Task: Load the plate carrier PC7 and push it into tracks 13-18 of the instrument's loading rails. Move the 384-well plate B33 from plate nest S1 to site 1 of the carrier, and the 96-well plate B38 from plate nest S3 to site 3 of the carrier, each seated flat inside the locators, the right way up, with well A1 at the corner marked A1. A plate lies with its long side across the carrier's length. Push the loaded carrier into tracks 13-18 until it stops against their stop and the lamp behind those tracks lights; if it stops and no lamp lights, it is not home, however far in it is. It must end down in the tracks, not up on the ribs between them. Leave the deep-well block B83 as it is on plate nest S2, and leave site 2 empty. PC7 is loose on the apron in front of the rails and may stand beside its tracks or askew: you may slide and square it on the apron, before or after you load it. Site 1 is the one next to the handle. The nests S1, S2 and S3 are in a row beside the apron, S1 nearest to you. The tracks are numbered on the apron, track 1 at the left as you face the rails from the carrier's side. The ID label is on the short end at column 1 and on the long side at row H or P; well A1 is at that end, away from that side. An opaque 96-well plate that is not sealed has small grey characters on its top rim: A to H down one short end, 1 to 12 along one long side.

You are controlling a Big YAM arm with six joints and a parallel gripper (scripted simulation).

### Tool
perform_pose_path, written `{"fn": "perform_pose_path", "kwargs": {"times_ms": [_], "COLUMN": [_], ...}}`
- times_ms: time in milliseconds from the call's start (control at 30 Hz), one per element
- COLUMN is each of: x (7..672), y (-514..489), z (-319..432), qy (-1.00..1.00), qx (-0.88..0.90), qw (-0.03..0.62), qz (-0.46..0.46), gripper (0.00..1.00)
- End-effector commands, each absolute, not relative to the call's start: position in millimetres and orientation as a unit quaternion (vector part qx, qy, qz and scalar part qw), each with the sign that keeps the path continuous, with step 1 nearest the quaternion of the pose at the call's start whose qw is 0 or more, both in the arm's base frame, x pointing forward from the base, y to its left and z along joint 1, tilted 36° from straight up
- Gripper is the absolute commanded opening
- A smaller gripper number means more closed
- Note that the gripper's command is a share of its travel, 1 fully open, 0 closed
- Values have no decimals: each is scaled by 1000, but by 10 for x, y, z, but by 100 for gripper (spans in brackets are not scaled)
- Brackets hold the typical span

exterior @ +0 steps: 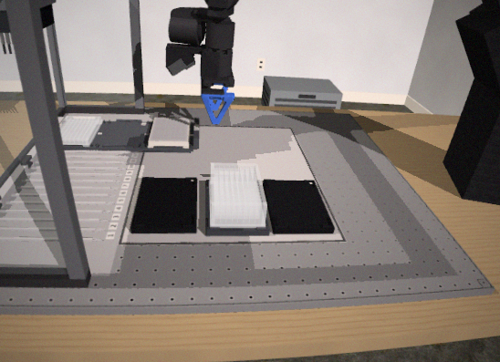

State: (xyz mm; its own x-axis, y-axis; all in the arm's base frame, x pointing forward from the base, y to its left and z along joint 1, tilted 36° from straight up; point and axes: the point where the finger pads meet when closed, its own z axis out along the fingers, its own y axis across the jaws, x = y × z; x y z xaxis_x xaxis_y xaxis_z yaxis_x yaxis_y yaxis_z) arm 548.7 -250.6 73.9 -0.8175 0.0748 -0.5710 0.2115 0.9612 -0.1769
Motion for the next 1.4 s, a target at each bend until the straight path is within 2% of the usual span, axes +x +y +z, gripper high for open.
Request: {"fn": "perform_pose_path", "kwargs": {"times_ms": [0,567,633,667,1167,1200,1367], "x": [5342,5046,5047,5045,5044,5022,4947], "y": [-2533,-2340,-2340,-2339,-2339,-2314,-2238], "z": [941,1403,1402,1177,1177,1461,1635], "qy": [945,945,945,951,951,943,937], "qx": [82,83,82,83,82,99,143], "qw": [295,295,295,276,276,298,303], "qz": [-119,-118,-118,-111,-111,-112,-97], "gripper": [80,80,80,80,80,100,100]}}
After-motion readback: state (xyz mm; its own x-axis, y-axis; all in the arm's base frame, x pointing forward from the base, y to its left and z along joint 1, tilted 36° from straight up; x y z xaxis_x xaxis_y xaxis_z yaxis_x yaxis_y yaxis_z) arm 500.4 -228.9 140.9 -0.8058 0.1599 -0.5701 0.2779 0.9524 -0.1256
